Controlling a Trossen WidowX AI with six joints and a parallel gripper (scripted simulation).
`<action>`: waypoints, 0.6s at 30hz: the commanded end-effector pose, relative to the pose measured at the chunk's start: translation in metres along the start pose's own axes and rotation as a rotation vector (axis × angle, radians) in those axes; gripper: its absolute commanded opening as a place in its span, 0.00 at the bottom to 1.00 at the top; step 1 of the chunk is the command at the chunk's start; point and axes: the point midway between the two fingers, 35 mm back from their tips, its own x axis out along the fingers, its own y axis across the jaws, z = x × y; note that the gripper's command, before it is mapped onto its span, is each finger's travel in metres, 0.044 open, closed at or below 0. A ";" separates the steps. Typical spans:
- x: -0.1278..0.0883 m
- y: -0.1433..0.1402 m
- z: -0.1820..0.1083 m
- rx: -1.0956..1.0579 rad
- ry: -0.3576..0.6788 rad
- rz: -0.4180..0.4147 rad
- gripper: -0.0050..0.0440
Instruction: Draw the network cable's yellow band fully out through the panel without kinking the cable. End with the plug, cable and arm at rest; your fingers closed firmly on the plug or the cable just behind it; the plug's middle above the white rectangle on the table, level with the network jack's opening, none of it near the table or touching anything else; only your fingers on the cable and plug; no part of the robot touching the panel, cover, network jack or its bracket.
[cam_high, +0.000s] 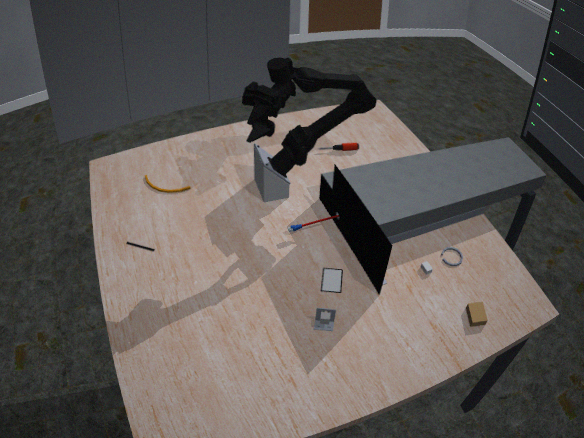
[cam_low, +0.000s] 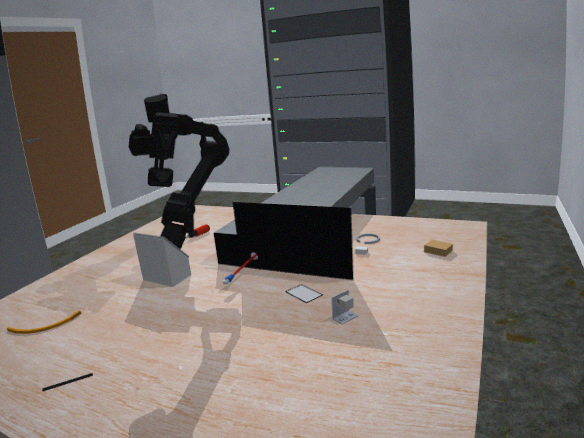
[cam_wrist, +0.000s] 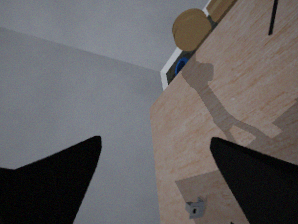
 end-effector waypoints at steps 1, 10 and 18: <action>-0.002 0.005 0.000 -0.007 -0.003 0.011 0.92; -0.002 0.005 0.000 -0.007 -0.003 0.011 0.92; -0.001 0.005 0.000 -0.012 -0.002 0.007 0.97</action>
